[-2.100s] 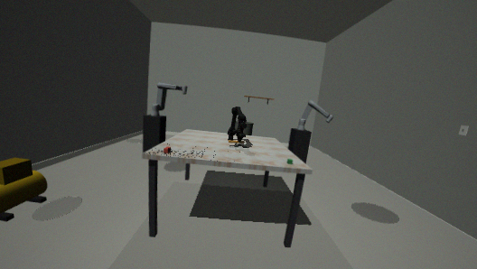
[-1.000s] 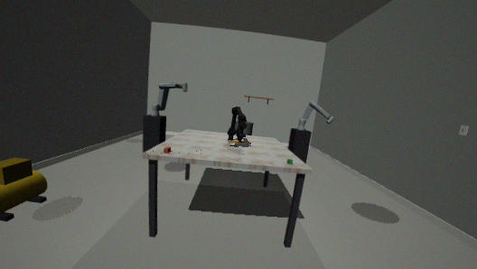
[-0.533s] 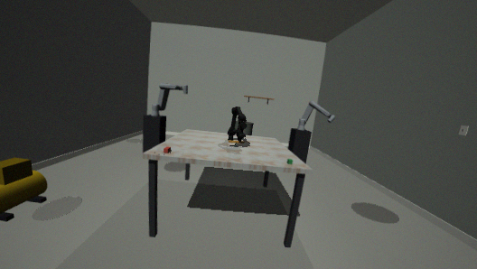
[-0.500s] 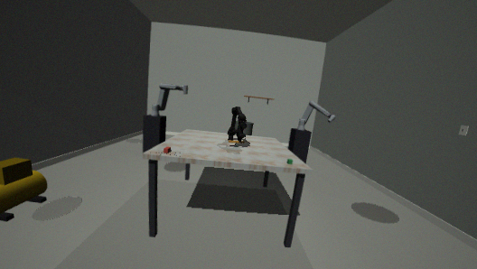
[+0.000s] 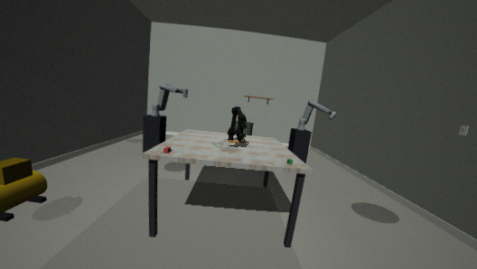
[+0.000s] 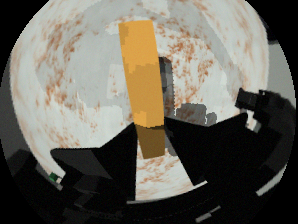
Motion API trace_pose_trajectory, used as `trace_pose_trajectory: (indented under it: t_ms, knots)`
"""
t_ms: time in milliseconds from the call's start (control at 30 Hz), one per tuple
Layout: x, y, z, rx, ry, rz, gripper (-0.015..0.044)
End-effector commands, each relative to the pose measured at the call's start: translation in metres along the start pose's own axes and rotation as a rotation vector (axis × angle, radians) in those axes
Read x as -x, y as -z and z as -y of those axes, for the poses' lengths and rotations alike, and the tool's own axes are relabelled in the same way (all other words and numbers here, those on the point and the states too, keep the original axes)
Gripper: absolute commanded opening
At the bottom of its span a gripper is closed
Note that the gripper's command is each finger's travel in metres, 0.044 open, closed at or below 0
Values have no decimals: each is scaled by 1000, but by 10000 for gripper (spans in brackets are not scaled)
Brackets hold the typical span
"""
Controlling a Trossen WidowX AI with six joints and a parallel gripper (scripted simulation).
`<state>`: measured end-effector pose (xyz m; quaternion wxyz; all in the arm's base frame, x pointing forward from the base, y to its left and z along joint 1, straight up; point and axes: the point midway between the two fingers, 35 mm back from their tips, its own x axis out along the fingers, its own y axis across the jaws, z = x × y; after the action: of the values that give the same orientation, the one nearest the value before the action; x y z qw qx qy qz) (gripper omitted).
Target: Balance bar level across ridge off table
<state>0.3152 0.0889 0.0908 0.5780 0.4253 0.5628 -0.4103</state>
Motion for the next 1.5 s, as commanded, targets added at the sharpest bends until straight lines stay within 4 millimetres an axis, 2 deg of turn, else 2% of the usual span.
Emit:
trace_pose_trajectory:
  t_ms: [0, 1467]
  knots:
    - [0, 1, 0, -1, -1, -4, 0]
    - [0, 0, 0, -1, -1, -4, 0]
